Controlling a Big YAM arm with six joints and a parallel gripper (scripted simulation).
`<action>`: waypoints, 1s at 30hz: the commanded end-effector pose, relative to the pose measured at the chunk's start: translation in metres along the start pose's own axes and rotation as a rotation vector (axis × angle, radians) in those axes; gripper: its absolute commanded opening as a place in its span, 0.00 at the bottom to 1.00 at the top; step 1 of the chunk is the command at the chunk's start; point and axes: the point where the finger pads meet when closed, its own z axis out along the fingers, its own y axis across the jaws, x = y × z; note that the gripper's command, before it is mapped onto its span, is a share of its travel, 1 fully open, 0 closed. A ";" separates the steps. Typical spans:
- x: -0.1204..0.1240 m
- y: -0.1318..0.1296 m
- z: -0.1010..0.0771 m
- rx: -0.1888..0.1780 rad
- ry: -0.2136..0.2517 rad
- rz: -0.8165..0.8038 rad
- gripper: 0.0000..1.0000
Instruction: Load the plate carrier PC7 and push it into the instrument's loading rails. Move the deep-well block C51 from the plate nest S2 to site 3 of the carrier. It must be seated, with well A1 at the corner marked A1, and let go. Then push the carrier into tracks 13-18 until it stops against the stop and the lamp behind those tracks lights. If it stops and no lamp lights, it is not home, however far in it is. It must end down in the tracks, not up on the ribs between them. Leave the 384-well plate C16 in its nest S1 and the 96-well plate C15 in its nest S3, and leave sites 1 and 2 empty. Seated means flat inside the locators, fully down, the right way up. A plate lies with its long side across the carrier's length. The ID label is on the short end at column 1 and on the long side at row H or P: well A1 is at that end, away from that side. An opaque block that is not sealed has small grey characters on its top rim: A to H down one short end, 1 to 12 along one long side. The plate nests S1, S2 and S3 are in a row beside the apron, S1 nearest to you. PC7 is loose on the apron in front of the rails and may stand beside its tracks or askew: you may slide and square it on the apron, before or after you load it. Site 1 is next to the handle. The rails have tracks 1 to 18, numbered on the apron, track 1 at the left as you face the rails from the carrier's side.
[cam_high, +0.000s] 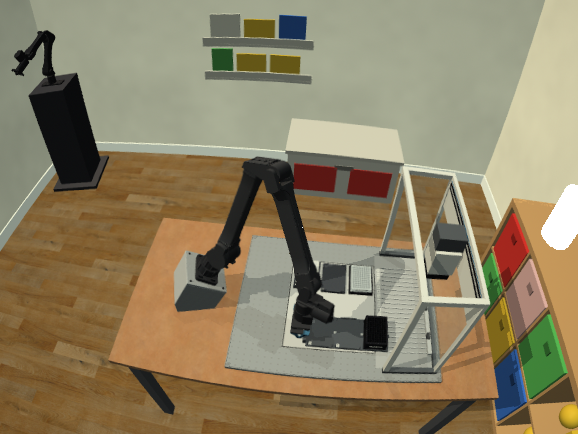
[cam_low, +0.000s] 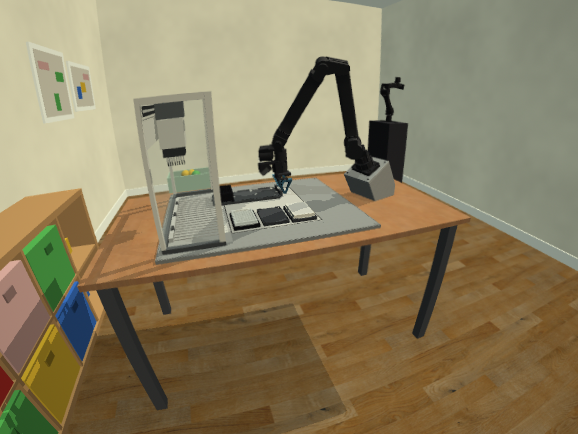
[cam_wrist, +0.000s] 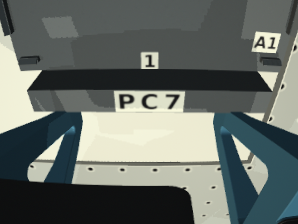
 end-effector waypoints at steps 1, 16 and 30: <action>-0.044 -0.005 -0.011 0.017 -0.071 -0.033 0.80; -0.057 -0.003 -0.013 0.018 -0.071 -0.042 0.80; -0.069 -0.003 -0.012 0.018 -0.072 -0.039 0.80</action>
